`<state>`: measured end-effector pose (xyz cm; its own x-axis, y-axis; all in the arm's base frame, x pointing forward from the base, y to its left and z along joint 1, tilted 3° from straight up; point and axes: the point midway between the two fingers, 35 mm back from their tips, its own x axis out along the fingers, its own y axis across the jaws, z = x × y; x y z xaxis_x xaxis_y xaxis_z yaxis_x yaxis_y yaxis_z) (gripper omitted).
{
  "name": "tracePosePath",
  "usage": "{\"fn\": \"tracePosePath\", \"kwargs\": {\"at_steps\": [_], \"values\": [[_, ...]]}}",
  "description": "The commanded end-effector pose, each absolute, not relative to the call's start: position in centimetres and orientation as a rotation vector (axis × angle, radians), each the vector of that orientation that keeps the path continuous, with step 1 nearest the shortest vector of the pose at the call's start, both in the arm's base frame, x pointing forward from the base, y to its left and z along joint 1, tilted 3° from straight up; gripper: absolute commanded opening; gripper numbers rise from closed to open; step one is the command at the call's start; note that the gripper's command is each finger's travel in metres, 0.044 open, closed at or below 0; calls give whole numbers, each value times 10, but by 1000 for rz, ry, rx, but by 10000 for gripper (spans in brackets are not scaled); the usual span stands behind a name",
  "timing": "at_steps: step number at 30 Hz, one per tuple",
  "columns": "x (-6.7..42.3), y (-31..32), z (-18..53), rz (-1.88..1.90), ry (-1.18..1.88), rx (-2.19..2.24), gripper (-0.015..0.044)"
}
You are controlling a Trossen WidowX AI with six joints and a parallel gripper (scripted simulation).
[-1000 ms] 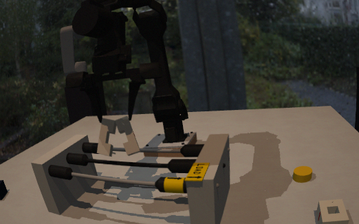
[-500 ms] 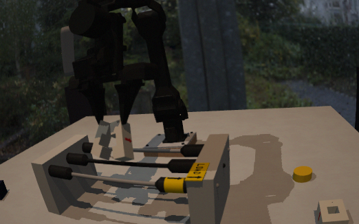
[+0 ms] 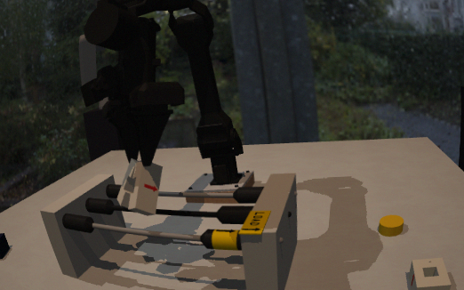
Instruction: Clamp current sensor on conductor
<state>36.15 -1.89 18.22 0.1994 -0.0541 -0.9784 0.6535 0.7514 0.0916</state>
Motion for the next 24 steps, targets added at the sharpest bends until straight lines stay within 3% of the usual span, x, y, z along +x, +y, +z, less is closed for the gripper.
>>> {"fn": "tracePosePath", "kwargs": {"at_steps": [1,24], "values": [[368,-20,181,-636,1242,690,0],[389,-22,179,-1087,952,1320,0]]}}
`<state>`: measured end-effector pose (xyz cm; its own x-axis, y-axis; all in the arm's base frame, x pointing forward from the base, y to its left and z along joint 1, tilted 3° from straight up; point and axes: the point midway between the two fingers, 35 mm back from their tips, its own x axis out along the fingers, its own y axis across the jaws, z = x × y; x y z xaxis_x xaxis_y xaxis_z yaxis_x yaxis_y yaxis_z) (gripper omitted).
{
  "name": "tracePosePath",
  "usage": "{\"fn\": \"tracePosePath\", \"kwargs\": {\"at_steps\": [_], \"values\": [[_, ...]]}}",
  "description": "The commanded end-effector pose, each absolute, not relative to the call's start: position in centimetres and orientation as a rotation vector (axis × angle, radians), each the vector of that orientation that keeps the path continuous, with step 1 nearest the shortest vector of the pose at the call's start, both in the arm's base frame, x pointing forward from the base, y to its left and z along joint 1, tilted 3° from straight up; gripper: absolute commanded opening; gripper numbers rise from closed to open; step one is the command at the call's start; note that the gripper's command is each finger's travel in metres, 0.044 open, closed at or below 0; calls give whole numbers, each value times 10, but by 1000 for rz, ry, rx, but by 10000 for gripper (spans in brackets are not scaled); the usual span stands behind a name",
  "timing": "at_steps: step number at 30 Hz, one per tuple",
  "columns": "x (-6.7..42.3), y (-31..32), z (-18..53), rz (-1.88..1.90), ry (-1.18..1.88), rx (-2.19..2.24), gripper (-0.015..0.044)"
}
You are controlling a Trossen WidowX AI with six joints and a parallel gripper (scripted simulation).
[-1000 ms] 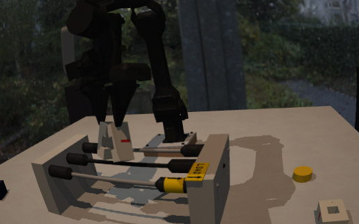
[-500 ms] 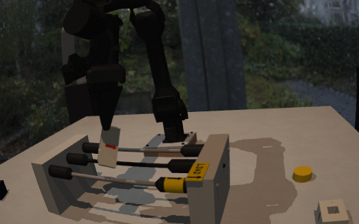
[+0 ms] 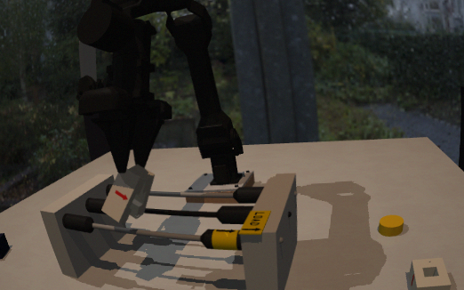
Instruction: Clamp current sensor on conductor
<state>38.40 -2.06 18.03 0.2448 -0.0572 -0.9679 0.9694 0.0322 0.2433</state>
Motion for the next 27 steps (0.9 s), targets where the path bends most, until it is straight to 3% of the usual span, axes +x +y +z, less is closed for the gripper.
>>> {"fn": "tracePosePath", "kwargs": {"at_steps": [1,27], "values": [[389,-22,179,-1087,952,1320,0],[399,-24,144,-1086,951,1320,0]]}}
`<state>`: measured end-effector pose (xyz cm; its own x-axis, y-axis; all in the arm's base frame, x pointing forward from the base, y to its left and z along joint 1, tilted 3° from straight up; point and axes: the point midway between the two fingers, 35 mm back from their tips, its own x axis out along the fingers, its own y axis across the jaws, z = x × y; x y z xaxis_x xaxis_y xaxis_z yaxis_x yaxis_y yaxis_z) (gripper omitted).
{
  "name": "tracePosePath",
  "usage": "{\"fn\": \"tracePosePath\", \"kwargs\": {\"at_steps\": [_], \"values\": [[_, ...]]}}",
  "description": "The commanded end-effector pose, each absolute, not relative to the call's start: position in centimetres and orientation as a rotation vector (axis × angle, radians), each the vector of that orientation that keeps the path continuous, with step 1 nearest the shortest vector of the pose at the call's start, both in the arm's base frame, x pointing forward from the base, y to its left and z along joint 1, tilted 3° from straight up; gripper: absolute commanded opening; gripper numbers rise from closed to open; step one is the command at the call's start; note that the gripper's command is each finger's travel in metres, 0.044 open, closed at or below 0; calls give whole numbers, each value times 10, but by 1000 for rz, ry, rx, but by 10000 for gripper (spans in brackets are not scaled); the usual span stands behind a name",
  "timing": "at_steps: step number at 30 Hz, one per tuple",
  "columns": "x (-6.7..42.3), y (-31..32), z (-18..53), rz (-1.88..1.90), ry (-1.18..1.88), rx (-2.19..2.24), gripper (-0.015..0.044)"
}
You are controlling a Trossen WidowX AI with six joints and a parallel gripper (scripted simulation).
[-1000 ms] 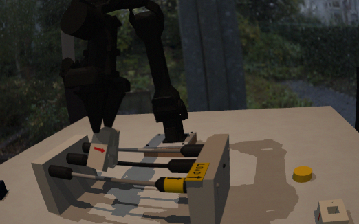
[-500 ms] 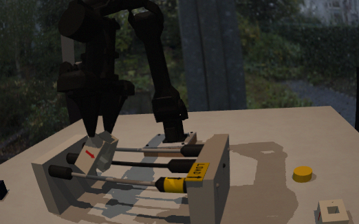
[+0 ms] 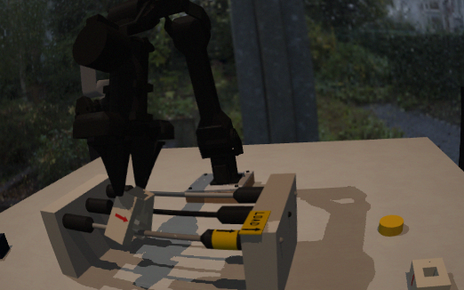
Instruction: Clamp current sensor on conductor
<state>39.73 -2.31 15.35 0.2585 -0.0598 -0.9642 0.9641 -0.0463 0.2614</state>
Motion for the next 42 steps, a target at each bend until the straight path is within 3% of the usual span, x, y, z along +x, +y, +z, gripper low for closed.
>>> {"fn": "tracePosePath", "kwargs": {"at_steps": [1,42], "values": [[399,-24,143,-1086,951,1320,0],[402,-25,130,-1080,949,1323,0]]}}
